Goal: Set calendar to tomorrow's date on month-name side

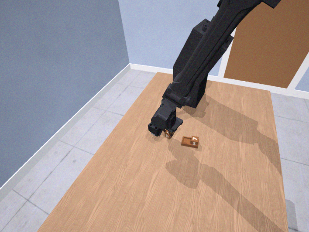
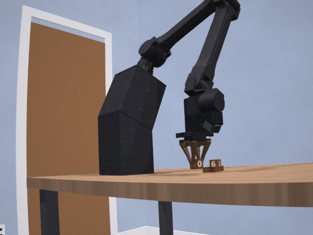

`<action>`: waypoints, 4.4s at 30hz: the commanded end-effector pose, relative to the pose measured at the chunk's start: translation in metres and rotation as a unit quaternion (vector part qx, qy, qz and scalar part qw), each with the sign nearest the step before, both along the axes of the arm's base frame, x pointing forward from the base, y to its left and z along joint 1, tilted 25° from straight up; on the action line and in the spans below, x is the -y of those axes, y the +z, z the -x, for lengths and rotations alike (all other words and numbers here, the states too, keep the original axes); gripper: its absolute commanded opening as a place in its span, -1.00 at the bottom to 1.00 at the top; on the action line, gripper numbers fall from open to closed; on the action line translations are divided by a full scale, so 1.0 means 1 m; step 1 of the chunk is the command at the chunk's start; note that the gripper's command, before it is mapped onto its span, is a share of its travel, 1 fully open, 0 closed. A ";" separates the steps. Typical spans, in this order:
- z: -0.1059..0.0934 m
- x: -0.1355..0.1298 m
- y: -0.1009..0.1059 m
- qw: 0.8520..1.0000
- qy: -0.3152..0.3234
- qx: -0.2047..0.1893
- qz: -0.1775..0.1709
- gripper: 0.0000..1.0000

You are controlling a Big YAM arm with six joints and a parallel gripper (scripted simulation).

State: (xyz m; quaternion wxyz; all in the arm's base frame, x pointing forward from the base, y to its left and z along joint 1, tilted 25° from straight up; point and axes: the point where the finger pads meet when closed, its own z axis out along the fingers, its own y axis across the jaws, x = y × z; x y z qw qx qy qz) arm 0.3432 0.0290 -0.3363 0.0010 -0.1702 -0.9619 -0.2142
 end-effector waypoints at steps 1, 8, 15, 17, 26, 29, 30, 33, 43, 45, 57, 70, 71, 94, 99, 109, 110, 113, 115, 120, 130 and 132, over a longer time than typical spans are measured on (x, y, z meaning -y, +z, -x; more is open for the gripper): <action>-0.009 0.023 0.033 1.000 -0.010 0.013 0.003 -0.49; -0.006 0.043 0.075 1.000 -0.010 0.014 0.003 -0.49; 0.009 0.042 0.073 1.000 -0.008 -0.004 -0.001 -0.49; 0.002 0.044 0.078 1.000 -0.008 0.005 0.001 -0.49; -0.015 0.045 0.084 0.996 0.069 0.054 0.013 -0.49; -0.016 0.044 0.085 0.993 0.095 0.065 0.015 -0.49; -0.017 0.044 0.085 0.991 0.108 0.071 0.016 -0.49; -0.017 0.041 0.085 0.981 0.169 0.097 0.022 -0.49; -0.015 0.040 0.084 0.978 0.184 0.100 0.022 -0.49; -0.015 0.040 0.084 0.978 0.184 0.100 0.022 -0.49; -0.010 0.030 0.062 0.979 0.182 0.094 0.019 -0.49; -0.012 0.011 0.017 0.979 0.182 0.093 0.018 -0.49; -0.012 0.009 0.012 0.979 0.182 0.093 0.018 -0.49; -0.018 -0.001 -0.007 0.978 0.182 0.098 0.020 -0.49; -0.018 -0.001 -0.007 0.978 0.182 0.098 0.020 -0.49; -0.018 -0.001 -0.007 0.978 0.182 0.099 0.020 -0.49; -0.018 -0.001 -0.007 0.978 0.182 0.098 0.020 -0.49; -0.018 -0.001 -0.007 0.978 0.182 0.099 0.020 -0.49; -0.018 -0.001 -0.007 0.978 0.182 0.099 0.020 -0.49; -0.018 -0.001 -0.007 0.978 0.182 0.099 0.020 -0.49; -0.017 0.000 -0.008 0.978 0.183 0.098 0.020 -0.49; -0.016 0.000 -0.008 0.978 0.183 0.098 0.020 -0.49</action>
